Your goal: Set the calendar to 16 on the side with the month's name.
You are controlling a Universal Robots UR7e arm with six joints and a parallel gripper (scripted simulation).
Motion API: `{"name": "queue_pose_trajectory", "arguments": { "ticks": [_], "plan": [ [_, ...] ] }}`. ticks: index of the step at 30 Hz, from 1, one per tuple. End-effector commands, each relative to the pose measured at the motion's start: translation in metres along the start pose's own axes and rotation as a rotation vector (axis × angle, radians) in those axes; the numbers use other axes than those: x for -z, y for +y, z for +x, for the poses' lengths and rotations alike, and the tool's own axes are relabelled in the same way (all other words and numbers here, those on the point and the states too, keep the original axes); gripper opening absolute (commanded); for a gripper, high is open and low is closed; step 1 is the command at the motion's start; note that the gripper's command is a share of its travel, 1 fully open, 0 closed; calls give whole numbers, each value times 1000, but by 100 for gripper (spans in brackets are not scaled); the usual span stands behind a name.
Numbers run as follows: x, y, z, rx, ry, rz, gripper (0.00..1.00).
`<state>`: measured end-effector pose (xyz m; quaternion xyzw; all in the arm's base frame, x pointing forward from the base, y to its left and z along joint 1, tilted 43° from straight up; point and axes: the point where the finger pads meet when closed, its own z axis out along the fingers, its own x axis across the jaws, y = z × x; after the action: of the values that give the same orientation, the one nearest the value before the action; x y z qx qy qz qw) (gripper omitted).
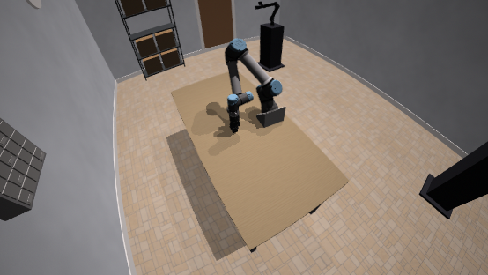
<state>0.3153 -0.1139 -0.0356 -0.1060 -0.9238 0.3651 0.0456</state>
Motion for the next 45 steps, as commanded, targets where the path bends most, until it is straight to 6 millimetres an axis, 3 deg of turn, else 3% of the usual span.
{"name": "queue_pose_trajectory", "arguments": {
  "ticks": [1,6,7,45],
  "plan": [
    [0,0,0,0,-1,0,87],
    [0,0,0,0,-1,0,87],
    [0,0,0,0,-1,0,57],
    [1,0,0,0,-1,0,57]
  ]
}}
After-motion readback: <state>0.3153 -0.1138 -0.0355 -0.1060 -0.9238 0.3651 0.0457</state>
